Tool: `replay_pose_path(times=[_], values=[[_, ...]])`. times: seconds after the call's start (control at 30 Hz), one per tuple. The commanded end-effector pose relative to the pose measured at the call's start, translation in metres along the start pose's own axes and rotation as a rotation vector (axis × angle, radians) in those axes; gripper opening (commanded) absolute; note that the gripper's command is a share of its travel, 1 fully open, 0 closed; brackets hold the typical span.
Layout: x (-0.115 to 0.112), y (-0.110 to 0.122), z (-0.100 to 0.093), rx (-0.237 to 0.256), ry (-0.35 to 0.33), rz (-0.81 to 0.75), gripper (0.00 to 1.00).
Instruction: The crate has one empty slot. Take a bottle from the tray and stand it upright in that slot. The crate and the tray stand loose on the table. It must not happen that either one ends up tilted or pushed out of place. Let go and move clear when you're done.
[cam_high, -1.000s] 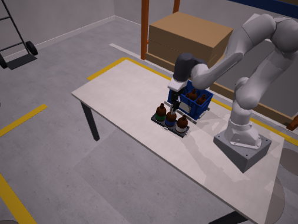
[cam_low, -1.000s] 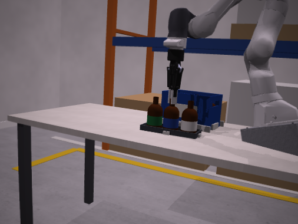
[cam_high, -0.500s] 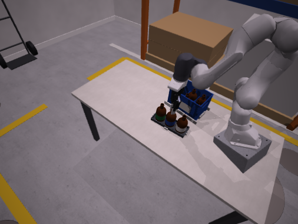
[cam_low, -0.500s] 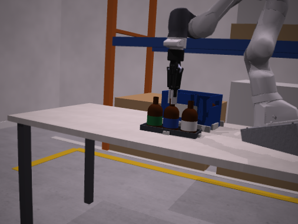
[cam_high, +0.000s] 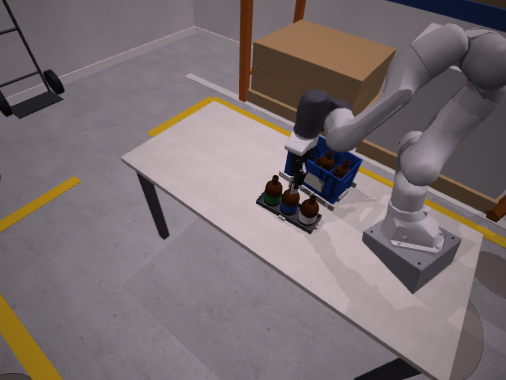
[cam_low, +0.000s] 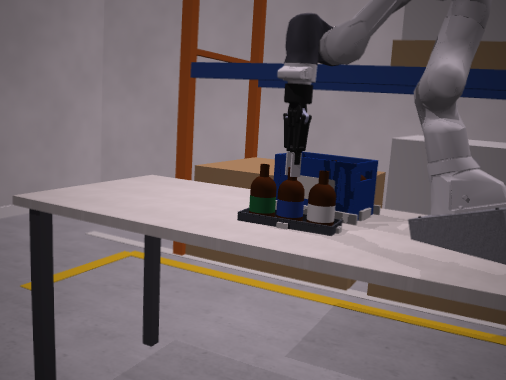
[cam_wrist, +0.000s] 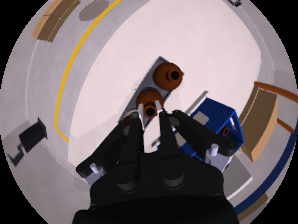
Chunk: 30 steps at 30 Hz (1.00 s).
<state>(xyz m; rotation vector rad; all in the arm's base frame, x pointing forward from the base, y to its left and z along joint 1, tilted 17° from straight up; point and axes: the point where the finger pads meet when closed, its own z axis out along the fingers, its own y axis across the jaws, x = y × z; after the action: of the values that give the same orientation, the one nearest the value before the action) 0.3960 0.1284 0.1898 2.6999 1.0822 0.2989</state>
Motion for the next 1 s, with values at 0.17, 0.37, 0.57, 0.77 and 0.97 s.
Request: replay_pose_path(times=[0.17,0.37,0.57,0.77,0.97], values=[[-0.0009,-0.0001,0.0014,-0.001,-0.002,0.003,0.00],[-0.0009,-0.0001,0.0014,-0.001,-0.002,0.003,0.00],[-0.0009,-0.0001,0.0013,-0.001,-0.002,0.003,0.00],[-0.0009,-0.0001,0.0009,-0.001,-0.002,0.003,0.00],[-0.0009,-0.0002,-0.0011,-0.001,-0.002,0.003,0.00]])
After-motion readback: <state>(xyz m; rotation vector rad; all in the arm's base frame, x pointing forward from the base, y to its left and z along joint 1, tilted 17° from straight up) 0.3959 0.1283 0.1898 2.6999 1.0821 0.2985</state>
